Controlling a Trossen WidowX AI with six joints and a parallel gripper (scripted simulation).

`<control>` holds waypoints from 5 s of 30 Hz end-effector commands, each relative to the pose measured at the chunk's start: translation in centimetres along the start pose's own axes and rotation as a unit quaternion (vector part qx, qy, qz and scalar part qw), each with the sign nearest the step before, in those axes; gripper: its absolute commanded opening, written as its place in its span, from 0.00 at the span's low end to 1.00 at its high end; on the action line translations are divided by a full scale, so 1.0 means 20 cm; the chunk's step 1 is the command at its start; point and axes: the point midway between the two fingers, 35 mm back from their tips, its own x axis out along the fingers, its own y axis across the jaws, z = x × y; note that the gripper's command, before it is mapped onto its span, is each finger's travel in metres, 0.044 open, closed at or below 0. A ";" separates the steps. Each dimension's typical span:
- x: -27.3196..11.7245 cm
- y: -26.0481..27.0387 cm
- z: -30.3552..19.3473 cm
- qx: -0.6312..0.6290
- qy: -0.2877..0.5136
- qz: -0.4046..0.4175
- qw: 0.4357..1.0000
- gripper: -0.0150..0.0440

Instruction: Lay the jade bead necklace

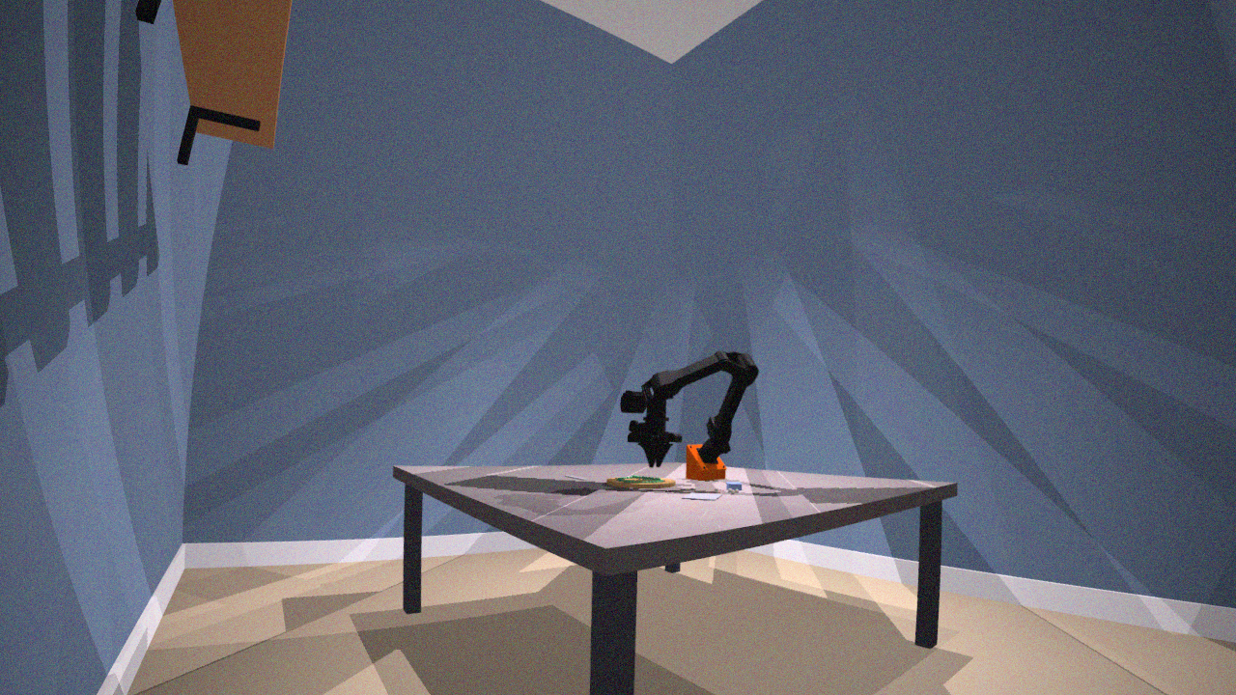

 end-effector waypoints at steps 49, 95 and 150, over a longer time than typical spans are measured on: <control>0.17 -0.02 -0.07 0.010 0.002 0.000 1.000 0.25; 0.17 -0.07 -0.11 0.010 0.002 0.000 1.000 0.39; -0.01 0.01 0.43 -0.168 0.001 -0.001 0.986 0.46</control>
